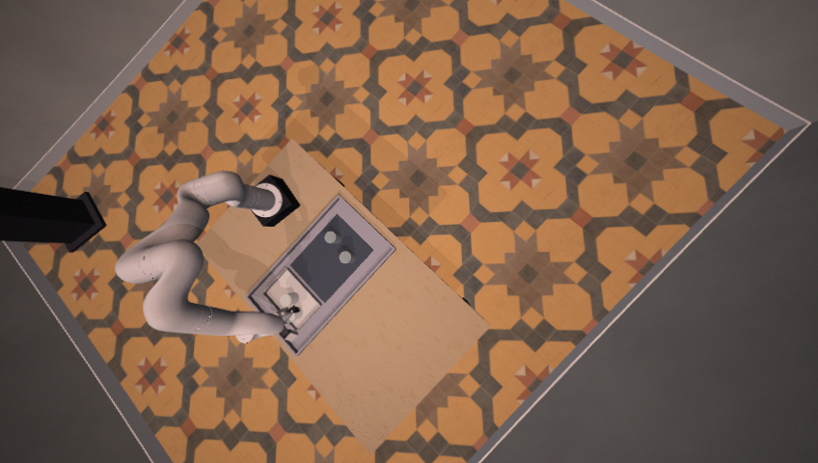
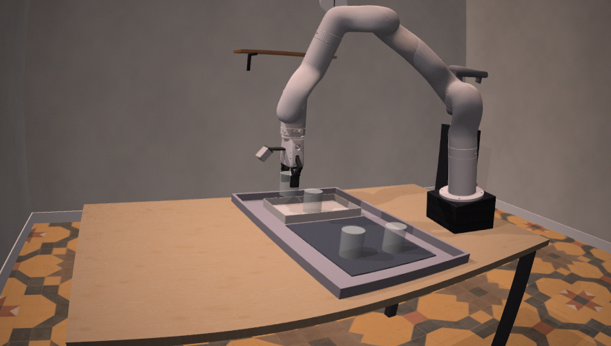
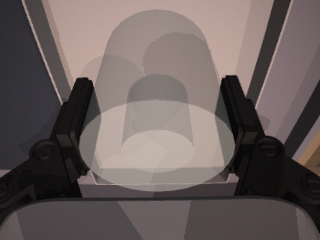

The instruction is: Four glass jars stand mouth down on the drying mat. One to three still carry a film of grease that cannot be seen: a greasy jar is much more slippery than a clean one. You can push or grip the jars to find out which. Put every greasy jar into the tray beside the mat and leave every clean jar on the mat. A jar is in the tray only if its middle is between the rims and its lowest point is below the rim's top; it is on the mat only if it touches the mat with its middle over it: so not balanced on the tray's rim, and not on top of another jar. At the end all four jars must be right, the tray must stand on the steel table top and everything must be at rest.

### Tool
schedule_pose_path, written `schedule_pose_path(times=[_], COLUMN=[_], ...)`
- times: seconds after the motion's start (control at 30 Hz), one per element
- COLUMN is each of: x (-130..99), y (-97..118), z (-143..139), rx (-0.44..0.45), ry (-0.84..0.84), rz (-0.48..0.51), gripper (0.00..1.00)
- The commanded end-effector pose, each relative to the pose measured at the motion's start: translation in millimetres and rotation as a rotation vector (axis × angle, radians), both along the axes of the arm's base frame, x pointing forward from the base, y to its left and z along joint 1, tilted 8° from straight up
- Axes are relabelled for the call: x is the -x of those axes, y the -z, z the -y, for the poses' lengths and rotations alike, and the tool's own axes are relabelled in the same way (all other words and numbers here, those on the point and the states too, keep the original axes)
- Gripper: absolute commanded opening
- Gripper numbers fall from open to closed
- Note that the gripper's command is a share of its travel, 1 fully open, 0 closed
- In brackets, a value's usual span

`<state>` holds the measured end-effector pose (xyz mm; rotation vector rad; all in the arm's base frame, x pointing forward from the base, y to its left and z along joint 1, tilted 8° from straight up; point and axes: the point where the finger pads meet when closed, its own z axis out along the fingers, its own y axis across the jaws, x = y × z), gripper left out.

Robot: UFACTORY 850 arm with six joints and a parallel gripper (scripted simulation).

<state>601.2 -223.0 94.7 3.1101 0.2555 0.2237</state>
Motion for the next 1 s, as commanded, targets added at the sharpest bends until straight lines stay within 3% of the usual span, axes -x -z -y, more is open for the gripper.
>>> schedule_pose_path(times=[0.0,0.47,0.97], x=[-1.7,-6.6,-8.1], y=[3.9,37.5,47.9], z=[0.4,0.5,0.5], rx=[0.001,0.001,0.001], ry=[0.000,0.000,0.000], rz=[0.002,0.002,0.002], gripper=[0.00,0.00,0.00])
